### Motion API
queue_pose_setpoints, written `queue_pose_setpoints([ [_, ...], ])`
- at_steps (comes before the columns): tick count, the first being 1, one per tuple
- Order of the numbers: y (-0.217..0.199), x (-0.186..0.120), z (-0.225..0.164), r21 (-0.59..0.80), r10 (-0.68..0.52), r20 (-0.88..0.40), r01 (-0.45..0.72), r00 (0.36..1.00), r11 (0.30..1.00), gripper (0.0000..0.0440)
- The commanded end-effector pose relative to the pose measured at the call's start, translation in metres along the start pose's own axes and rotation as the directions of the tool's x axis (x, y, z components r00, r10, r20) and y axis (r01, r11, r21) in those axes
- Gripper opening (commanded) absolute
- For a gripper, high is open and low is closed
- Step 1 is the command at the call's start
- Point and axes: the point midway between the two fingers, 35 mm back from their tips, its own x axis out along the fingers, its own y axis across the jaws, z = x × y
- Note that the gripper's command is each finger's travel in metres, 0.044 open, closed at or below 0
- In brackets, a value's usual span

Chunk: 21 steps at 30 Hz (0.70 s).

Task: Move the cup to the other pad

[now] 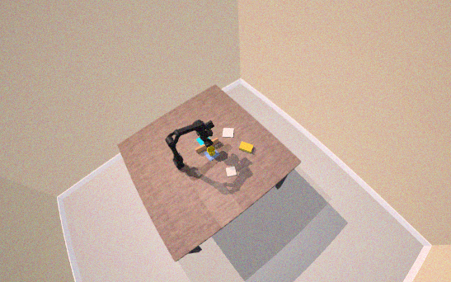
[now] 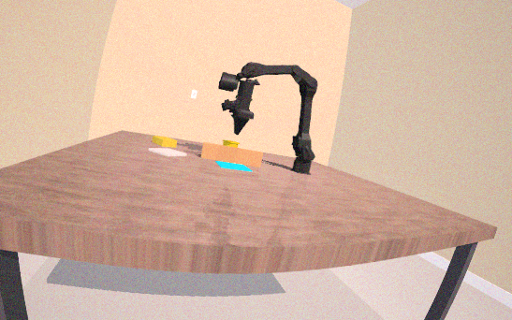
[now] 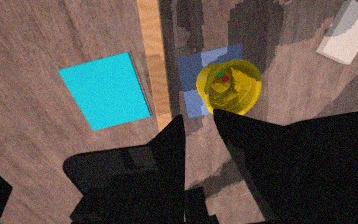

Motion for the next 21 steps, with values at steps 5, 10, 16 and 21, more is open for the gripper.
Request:
queue_pose_setpoints([
  [5, -0.011, 0.028, -0.002, -0.030, -0.010, -0.050, 0.008, 0.999, 1.000, 0.0148],
  [10, -0.017, 0.046, -0.004, -0.053, -0.010, -0.069, 0.006, 0.998, 0.999, 0.0154],
  [16, -0.020, 0.068, -0.006, -0.092, -0.004, -0.086, -0.004, 0.996, 0.996, 0.0162],
  [21, -0.021, 0.085, -0.008, -0.138, 0.009, -0.095, -0.022, 0.995, 0.990, 0.0162],
])
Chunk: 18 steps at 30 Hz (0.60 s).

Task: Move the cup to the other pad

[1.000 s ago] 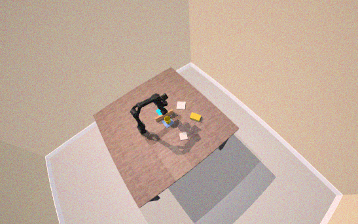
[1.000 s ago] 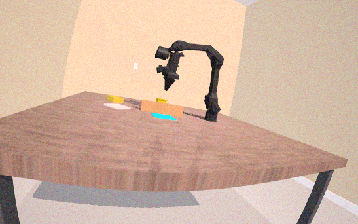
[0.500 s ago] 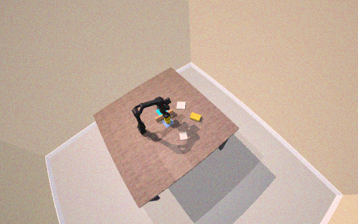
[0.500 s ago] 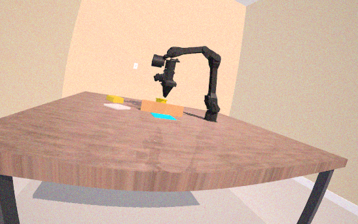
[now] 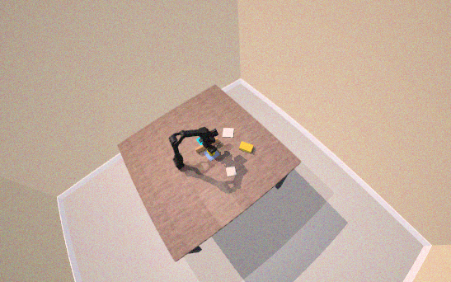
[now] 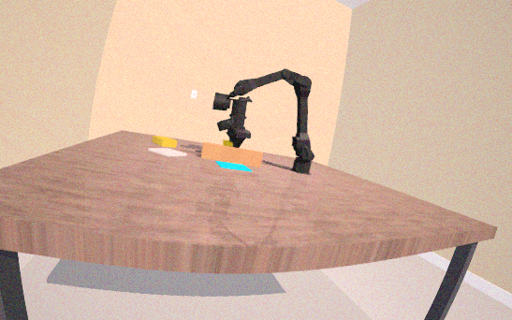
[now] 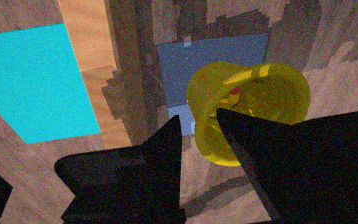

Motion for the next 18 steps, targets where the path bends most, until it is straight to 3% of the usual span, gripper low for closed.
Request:
queue_pose_setpoints([
  [1, 0.001, 0.015, -0.001, -0.040, 0.014, -0.017, -0.014, 1.000, 0.999, 0.0143],
  [7, -0.001, 0.022, -0.002, -0.115, 0.013, -0.023, -0.016, 1.000, 0.993, 0.0005],
  [18, -0.004, 0.000, 0.004, -0.186, 0.025, 0.009, -0.023, 1.000, 0.982, 0.0005],
])
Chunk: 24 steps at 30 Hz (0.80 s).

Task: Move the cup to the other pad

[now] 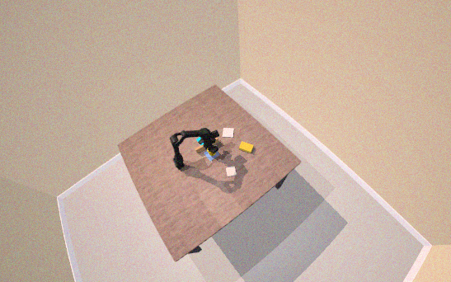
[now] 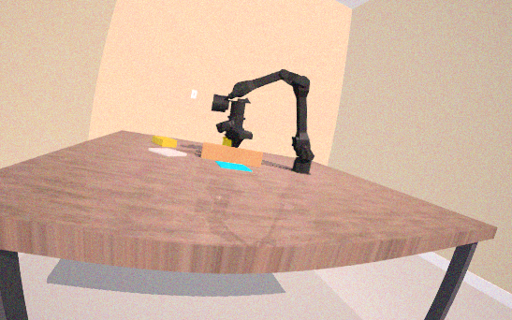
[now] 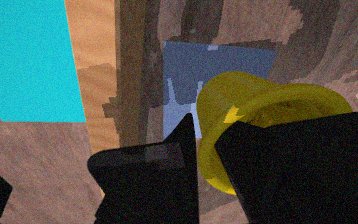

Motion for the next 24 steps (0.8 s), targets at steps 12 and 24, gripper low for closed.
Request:
queue_pose_setpoints([
  [12, 0.009, -0.035, 0.017, -0.048, 0.008, 0.055, -0.005, 0.998, 0.999, 0.0008],
  [24, 0.029, -0.061, 0.038, -0.085, -0.003, 0.114, 0.012, 0.994, 0.996, 0.0005],
])
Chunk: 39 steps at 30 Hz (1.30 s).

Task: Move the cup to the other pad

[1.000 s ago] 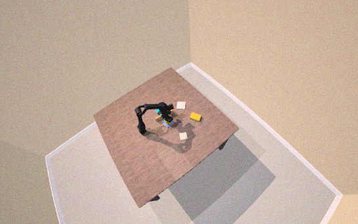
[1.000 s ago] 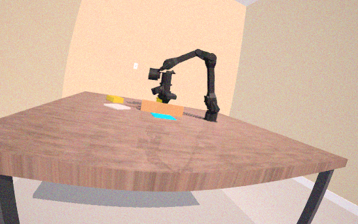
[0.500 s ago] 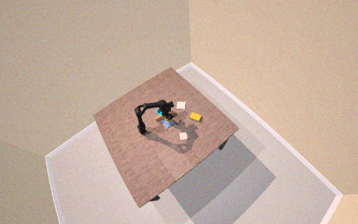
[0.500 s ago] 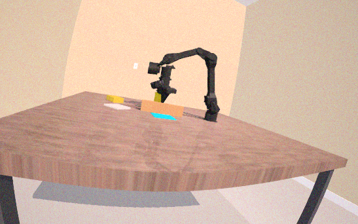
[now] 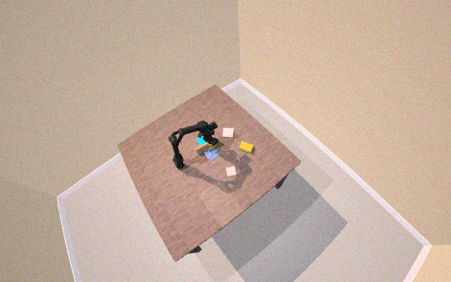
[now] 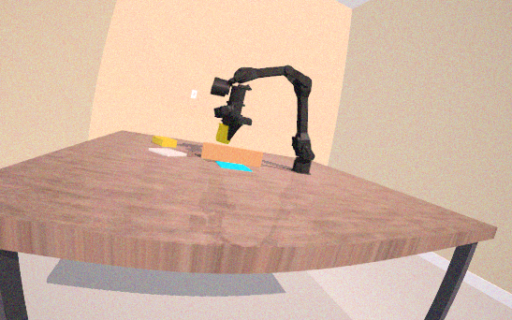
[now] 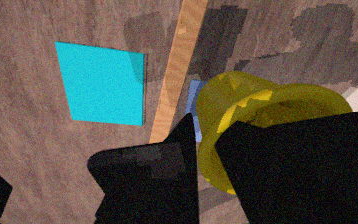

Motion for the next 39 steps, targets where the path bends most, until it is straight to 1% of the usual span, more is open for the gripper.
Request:
queue_pose_setpoints([
  [1, 0.008, -0.007, 0.007, -0.009, 0.000, 0.018, 0.000, 1.000, 1.000, 0.0004],
  [12, 0.038, -0.019, 0.030, -0.046, -0.005, 0.077, 0.009, 0.997, 0.999, 0.0000],
  [21, 0.068, -0.020, 0.044, -0.076, -0.002, 0.115, 0.011, 0.993, 0.997, 0.0000],
  [31, 0.105, -0.011, 0.053, -0.105, 0.005, 0.136, 0.009, 0.991, 0.994, 0.0000],
  [39, 0.125, 0.006, 0.051, -0.110, 0.005, 0.134, 0.010, 0.991, 0.994, 0.0000],
])
